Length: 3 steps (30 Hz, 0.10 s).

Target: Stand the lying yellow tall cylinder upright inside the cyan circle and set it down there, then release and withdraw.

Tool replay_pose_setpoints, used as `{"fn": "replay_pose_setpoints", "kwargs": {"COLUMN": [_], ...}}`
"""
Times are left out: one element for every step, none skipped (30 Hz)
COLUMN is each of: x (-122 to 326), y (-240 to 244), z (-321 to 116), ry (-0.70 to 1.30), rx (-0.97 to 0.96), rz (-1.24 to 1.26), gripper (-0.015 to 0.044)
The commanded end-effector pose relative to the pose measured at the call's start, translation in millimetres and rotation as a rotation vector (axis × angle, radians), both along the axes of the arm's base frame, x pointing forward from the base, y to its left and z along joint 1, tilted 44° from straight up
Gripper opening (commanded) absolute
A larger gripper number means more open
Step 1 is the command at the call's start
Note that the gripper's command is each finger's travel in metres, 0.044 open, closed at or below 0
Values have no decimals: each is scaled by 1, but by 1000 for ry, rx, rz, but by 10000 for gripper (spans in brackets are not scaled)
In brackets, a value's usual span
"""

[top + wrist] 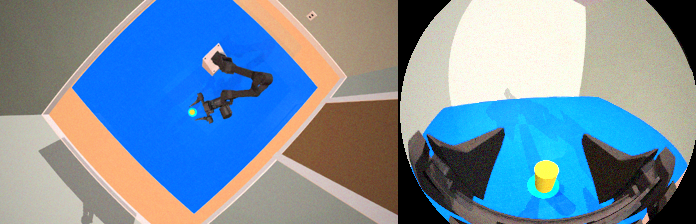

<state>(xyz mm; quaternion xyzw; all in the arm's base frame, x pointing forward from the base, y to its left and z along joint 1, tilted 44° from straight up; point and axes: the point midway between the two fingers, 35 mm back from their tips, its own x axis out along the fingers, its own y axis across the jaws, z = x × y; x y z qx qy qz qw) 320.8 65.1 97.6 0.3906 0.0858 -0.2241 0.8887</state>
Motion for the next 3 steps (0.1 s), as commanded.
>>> {"fn": "replay_pose_setpoints", "kwargs": {"x": [-5,-6,-7], "y": [-14,-16,-18], "z": [9,11,12], "ry": [5,4,3], "rx": [-9,-9,-10], "rz": [5,5,5], "gripper": [400,400,400]}}
